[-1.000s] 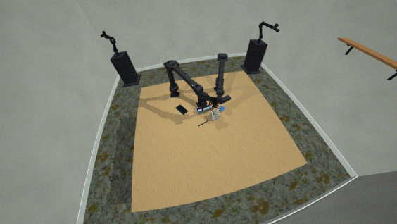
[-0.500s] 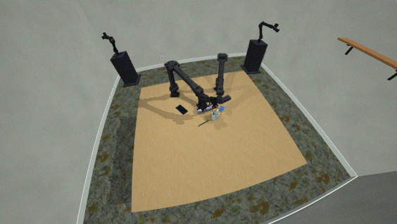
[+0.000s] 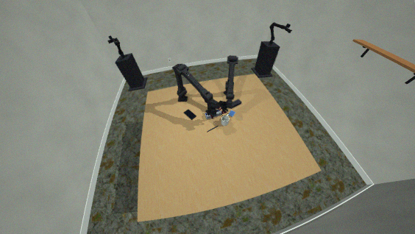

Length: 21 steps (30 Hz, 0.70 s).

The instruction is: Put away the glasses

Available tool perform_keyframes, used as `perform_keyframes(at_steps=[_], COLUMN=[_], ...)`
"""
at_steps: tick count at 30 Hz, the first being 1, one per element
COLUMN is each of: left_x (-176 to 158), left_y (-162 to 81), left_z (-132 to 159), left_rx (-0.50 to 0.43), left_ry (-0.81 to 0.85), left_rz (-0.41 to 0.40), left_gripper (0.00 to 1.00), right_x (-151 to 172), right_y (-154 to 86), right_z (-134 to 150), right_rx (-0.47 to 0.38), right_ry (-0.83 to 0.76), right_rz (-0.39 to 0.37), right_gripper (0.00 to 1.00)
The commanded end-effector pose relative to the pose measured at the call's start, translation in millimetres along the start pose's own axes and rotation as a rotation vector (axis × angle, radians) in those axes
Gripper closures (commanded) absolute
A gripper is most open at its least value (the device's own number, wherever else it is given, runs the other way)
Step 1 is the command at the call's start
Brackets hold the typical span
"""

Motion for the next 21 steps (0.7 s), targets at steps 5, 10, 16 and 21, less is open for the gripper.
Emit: perform_keyframes(at_steps=[5,10,16,21], left_x=[-2,-2,-2,-2], left_y=[-4,-4,-4,-4], left_z=[-1,-1,-1,-1], left_rx=[-0.001,-0.001,-0.001,-0.001], left_ry=[0.01,0.01,0.01,0.01], left_rz=[0.001,0.001,0.001,0.001], left_gripper=[0.43,0.43,0.43,0.43], right_x=[2,5,10,9], right_y=[13,7,-7,-9], right_z=[-11,-17,-3,2], right_rx=[-0.015,-0.034,-0.049,-0.052], right_ry=[0.0,0.004,0.011,0.011], right_rz=[-0.014,-0.029,-0.044,-0.047], right_gripper=[1.0,1.0,1.0,1.0])
Point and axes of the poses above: on each arm, the point where the finger pads meet when closed, its own y axis out along the fingers, its own x axis across the jaws, z = x × y, the point moved 4 cm from there along -y, back along the fingers, and after that the axes turned 14 degrees about y, right-handed, at the moved point
